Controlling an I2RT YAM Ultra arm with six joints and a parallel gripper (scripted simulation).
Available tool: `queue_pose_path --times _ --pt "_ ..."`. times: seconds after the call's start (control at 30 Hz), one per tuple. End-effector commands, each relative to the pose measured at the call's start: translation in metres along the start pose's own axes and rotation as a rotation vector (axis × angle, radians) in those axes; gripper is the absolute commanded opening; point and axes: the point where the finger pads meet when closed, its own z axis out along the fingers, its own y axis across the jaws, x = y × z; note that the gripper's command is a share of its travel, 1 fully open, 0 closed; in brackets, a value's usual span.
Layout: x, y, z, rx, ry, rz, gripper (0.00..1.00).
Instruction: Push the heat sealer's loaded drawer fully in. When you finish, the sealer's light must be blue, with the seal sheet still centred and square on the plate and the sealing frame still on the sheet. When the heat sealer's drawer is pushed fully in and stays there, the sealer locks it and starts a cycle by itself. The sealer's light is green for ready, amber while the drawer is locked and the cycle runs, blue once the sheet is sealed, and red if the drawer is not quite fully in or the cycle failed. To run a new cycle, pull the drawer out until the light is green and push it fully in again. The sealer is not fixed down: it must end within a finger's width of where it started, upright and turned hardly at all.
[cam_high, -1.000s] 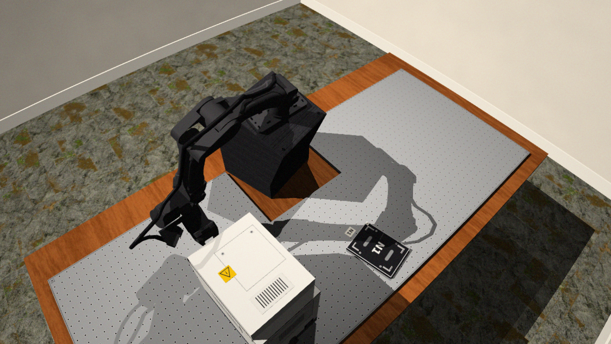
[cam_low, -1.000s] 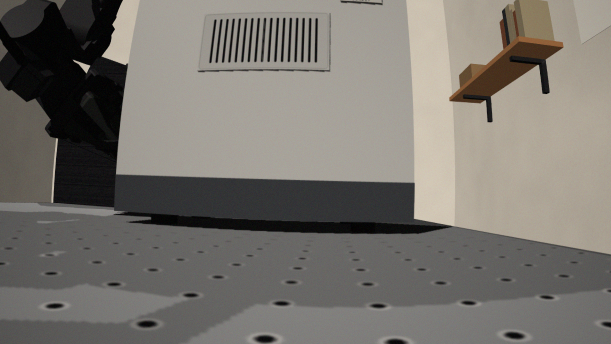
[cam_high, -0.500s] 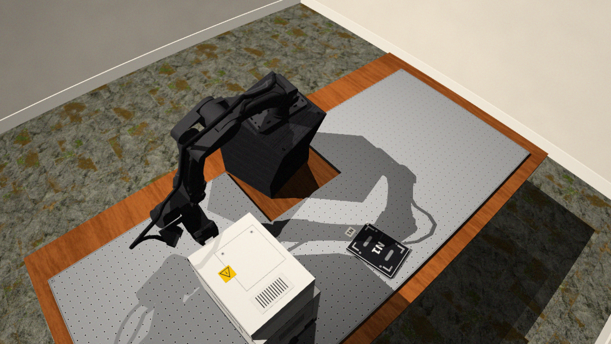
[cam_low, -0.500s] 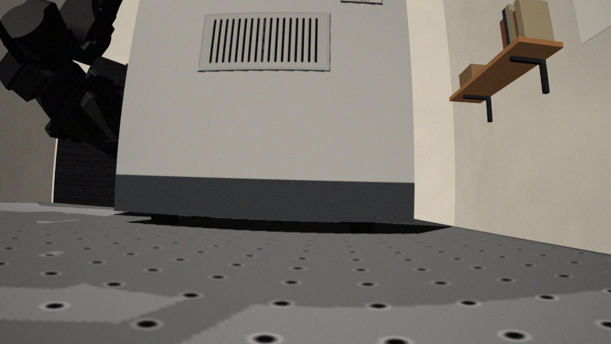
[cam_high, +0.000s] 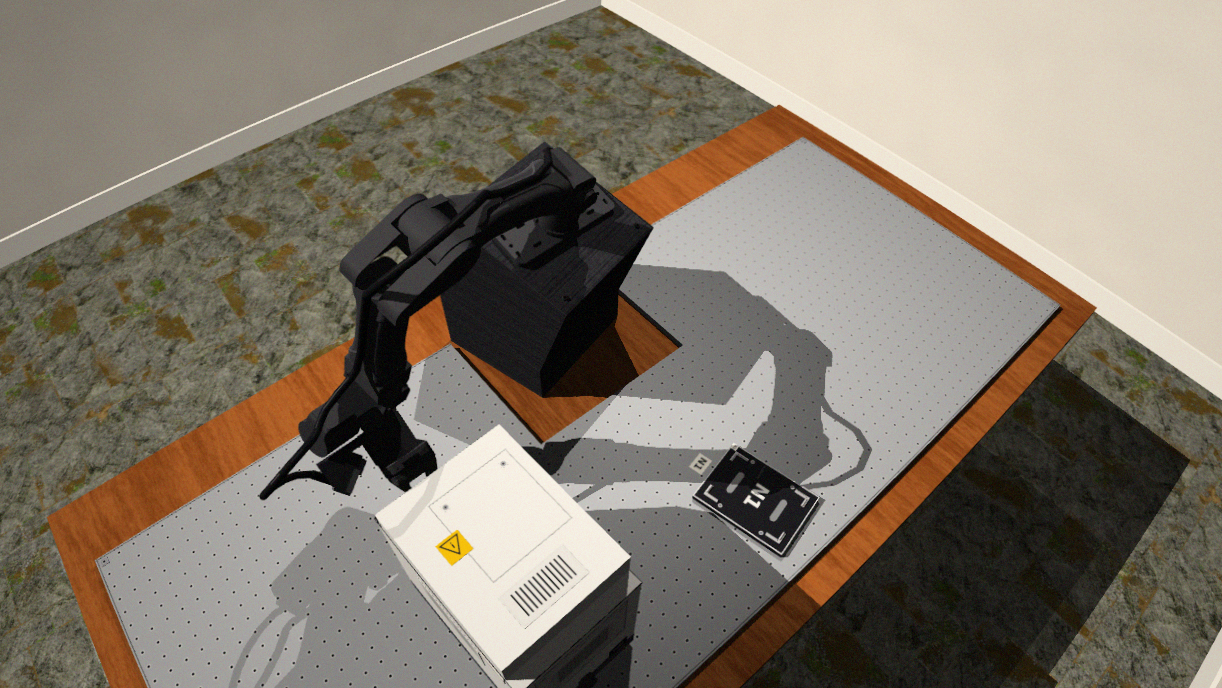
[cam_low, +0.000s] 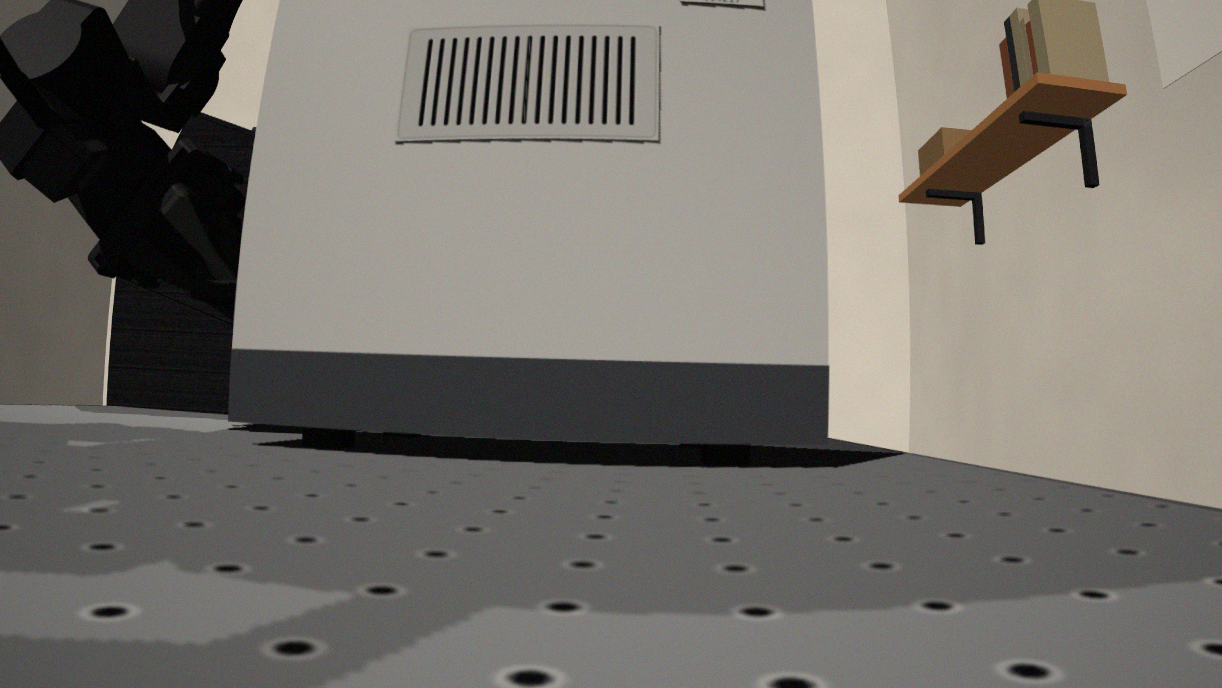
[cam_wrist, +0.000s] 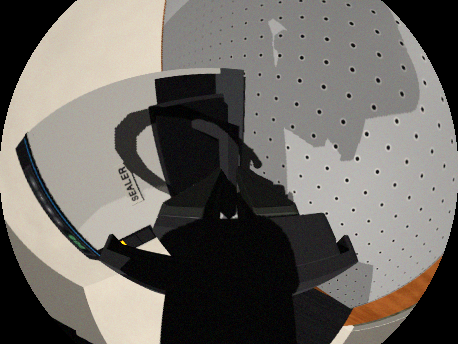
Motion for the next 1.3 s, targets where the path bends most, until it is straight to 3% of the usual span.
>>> queue_pose_path --times 0.0,1.07,1.1,1.27 --pt "-0.0016 0.0059 0.0067 -0.024 0.026 -0.020 0.00" --pt "-0.0016 0.0059 0.0067 -0.024 0.026 -0.020 0.00" --pt "-0.0016 0.0059 0.0067 -0.024 0.026 -0.020 0.30" --pt "-0.0023 0.0055 0.0057 -0.025 0.024 -0.019 0.30"
